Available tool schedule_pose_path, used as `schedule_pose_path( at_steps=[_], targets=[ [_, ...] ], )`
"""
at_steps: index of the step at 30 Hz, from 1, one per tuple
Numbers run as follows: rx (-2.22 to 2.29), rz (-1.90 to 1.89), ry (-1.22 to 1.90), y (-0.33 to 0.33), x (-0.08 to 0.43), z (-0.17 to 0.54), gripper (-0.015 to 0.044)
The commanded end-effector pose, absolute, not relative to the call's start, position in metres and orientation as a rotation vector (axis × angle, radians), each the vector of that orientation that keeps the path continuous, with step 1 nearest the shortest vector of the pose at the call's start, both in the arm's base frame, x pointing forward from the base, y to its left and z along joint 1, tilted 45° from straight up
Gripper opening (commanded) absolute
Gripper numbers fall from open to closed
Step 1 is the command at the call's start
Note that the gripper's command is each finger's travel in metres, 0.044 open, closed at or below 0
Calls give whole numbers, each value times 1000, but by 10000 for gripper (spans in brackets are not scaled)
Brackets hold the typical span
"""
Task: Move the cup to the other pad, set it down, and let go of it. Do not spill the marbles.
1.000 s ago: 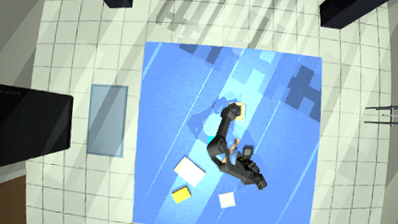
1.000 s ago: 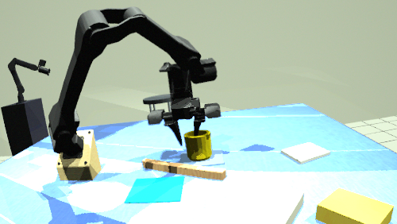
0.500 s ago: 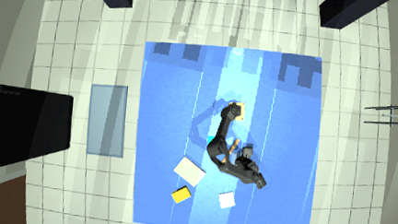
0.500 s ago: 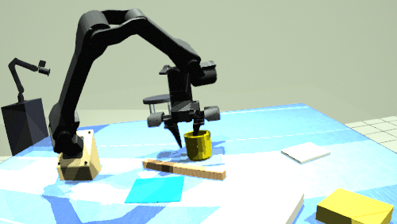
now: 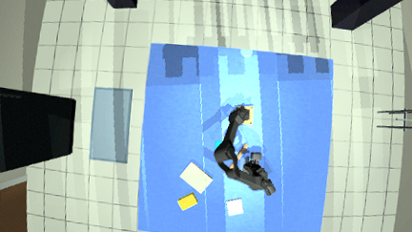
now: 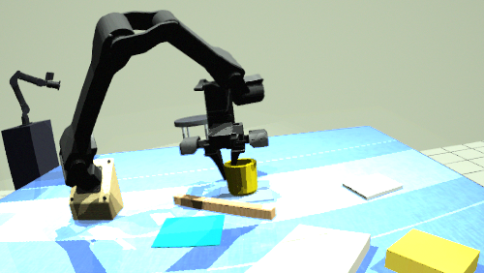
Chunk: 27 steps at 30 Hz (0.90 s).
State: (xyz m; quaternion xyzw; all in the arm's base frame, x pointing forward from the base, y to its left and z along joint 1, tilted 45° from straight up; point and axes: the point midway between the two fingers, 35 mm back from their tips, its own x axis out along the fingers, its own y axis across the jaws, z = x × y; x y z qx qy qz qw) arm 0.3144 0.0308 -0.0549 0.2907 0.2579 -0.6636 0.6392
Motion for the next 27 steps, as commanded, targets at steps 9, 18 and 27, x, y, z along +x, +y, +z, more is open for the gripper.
schedule_pose_path(
  at_steps=[9,18,27],
  targets=[
    [663,-1514,589,35,315,-51,0],
    [655,-1514,592,60,312,-26,0],
    [638,-1512,594,62,309,-26,0]
  ],
)
